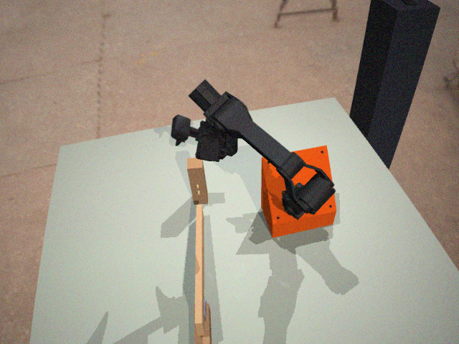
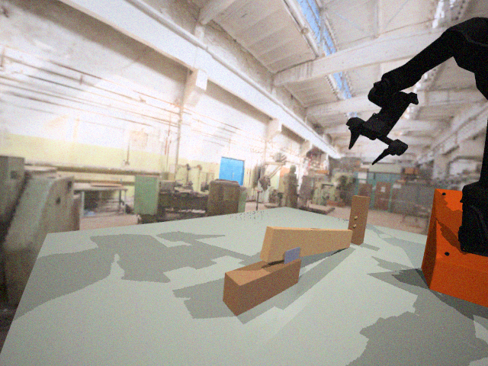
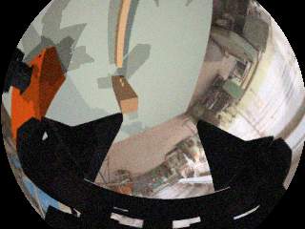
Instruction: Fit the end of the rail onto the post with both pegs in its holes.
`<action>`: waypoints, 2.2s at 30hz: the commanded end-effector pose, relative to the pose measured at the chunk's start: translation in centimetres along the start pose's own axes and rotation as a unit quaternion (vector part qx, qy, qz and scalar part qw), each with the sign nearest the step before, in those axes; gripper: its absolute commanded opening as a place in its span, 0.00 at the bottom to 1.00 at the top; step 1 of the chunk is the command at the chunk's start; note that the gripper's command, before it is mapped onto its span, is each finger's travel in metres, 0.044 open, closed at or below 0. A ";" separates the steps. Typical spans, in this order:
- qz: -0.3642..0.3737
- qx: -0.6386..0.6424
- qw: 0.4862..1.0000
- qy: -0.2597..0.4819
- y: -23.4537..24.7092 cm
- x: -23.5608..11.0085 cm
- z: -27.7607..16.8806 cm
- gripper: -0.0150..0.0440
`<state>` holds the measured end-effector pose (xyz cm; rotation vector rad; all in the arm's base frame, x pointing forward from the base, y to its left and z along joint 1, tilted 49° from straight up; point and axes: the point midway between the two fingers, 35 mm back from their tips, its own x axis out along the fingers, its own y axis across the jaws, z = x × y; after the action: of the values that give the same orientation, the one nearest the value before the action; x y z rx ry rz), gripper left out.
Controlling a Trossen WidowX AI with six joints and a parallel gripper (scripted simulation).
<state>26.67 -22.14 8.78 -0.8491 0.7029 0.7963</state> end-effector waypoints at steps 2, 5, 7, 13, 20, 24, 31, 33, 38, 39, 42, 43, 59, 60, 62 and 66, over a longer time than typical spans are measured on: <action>0.105 0.002 0.991 -0.084 2.2 7.1 4.9 1.00; 0.164 0.002 0.979 -0.120 3.9 10.4 7.7 1.00; 0.206 0.002 0.968 -0.141 5.4 12.3 9.6 1.00; 0.296 0.002 0.939 -0.173 9.2 15.9 13.4 1.00; 0.296 0.002 0.939 -0.173 9.2 15.8 13.5 1.00; 0.296 0.002 0.939 -0.173 9.4 16.2 13.7 1.00; 0.296 0.002 0.940 -0.172 9.9 17.1 14.0 1.00; 0.296 0.002 0.940 -0.172 10.1 17.4 14.1 1.00; 0.296 0.002 0.940 -0.172 10.5 18.0 14.4 1.00; 0.296 0.002 0.940 -0.172 10.6 18.2 14.5 1.00; 0.296 0.002 0.940 -0.172 10.9 18.5 14.7 1.00; 0.296 0.002 0.940 -0.172 11.0 18.7 14.7 1.00; 0.296 0.003 0.939 -0.174 12.4 20.5 15.7 1.00; 0.296 0.003 0.939 -0.174 12.5 20.6 15.7 1.00; 0.296 0.003 0.939 -0.174 12.7 20.8 15.9 1.00; 0.296 0.003 0.939 -0.175 13.1 21.1 16.1 1.00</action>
<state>30.65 3.16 -4.77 -0.4759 0.6383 1.4414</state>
